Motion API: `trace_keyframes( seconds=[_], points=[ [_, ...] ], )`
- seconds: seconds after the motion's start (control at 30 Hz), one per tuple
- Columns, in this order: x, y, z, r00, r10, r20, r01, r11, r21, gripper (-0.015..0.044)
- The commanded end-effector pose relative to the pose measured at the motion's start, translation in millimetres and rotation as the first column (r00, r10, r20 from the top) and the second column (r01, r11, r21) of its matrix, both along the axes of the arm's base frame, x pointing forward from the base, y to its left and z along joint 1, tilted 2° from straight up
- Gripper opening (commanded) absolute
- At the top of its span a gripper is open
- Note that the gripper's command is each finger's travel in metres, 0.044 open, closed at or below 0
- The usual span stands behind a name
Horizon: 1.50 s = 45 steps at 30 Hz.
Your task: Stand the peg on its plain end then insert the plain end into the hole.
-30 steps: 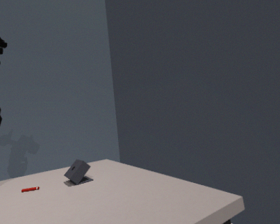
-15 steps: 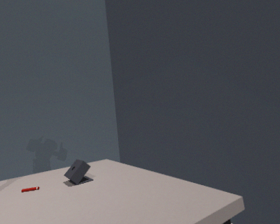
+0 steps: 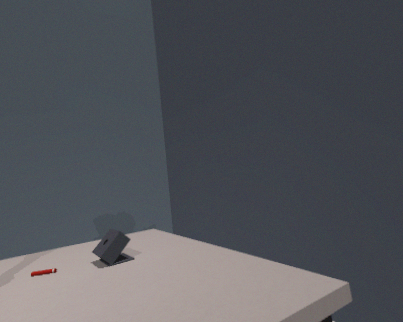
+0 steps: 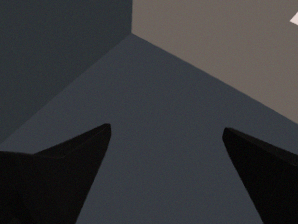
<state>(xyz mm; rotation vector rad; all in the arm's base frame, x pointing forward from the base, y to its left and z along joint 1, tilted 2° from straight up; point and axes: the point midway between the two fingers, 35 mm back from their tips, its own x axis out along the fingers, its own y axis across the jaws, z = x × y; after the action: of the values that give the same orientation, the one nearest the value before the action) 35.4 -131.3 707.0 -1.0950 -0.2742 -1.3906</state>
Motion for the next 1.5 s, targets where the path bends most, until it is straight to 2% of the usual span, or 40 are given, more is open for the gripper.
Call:
trace_keyframes(
  seconds=[0.0,0.8,1.13,1.47],
  points=[
    [8,-28,-15,0.999,0.014,-0.034,-0.012,0.997,0.070,0.0440],
    [106,-120,-111,0.924,0.230,-0.307,-0.112,0.927,0.358,0.0440],
    [159,-131,-164,0.836,0.358,-0.417,-0.139,0.871,0.470,0.0440],
    [205,-119,-210,0.714,0.480,-0.510,-0.174,0.827,0.534,0.0440]
  ],
)
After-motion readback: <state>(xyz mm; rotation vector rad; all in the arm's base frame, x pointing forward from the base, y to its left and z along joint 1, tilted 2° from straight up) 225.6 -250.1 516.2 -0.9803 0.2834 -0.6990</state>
